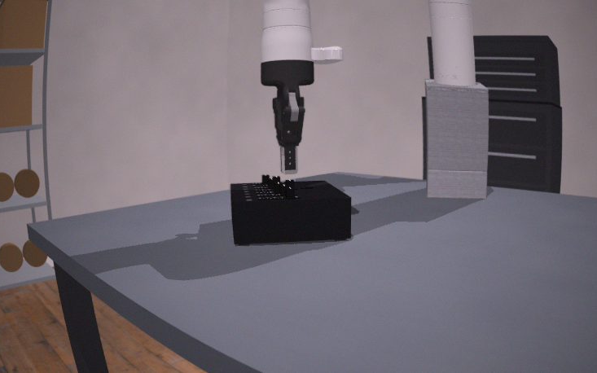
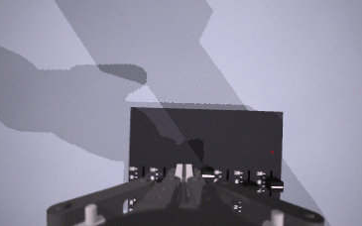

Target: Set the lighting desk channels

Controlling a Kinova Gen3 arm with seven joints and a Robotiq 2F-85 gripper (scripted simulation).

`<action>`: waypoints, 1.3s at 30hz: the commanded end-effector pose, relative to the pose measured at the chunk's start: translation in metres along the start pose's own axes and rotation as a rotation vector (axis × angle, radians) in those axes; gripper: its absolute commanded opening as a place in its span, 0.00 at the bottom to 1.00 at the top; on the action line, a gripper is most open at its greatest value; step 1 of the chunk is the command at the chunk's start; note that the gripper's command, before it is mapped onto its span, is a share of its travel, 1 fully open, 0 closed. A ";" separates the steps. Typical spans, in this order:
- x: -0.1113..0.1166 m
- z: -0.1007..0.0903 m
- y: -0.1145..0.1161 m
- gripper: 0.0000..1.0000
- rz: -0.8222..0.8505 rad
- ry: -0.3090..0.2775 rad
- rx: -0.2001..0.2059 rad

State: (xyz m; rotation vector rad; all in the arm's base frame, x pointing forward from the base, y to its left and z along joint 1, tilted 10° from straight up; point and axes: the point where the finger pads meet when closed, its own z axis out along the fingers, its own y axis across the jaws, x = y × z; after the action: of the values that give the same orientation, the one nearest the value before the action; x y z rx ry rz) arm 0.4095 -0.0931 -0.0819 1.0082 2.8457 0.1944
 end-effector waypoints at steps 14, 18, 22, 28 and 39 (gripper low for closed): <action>-0.003 0.000 0.001 0.00 0.014 -0.007 -0.003; -0.003 0.000 0.001 0.00 0.014 -0.007 -0.003; -0.004 0.000 0.002 0.00 0.014 -0.007 -0.003; -0.005 0.000 0.002 0.00 0.014 -0.007 -0.003; -0.006 0.000 0.002 0.00 0.014 -0.007 -0.003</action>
State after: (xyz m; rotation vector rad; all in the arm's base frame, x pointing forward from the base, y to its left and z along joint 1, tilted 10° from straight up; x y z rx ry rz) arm 0.4156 -0.0949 -0.0811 1.0056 2.8357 0.1948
